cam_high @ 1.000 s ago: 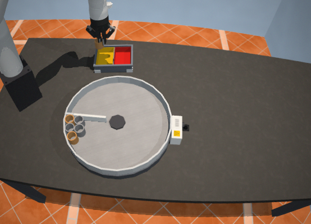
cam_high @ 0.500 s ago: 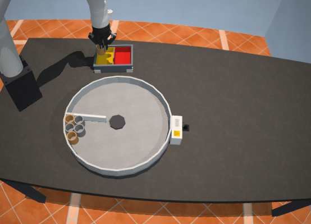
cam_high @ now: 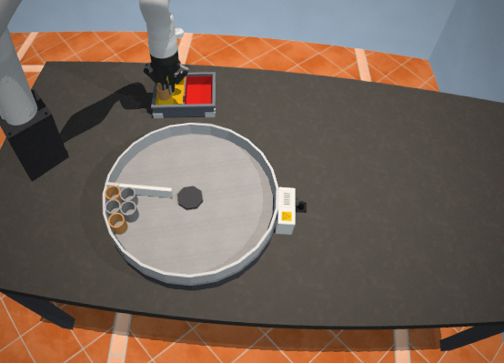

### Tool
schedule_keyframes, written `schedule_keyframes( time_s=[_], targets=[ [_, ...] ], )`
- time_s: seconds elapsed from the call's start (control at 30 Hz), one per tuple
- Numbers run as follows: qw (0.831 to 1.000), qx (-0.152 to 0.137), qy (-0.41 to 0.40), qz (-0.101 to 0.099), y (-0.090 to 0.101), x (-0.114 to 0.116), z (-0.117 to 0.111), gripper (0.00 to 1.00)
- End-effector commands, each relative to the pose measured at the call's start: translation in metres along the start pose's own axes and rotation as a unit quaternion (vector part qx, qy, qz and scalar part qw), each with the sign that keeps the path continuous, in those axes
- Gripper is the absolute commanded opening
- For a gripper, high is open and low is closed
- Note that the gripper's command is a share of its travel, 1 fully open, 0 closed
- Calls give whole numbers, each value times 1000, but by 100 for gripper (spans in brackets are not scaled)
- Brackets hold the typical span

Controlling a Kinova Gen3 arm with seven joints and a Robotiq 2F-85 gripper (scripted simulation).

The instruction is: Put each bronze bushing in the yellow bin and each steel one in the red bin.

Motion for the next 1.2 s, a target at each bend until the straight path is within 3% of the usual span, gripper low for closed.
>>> schedule_keyframes(
  time_s=[0.0,1.17],
  targets=[
    [1000,-1,-2,-2,-2,0,2,0],
    [1000,-1,-2,-2,-20,-1,1,0]
  ],
)
Point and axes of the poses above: the point where the finger pads meet when closed, its own y axis back along the fingers, its own x axis across the jaws, z = x × y, the point moved 1 cm from there along y, back along the fingers, and after that the axes turned 1 degree about y, right-handed, at the moved point
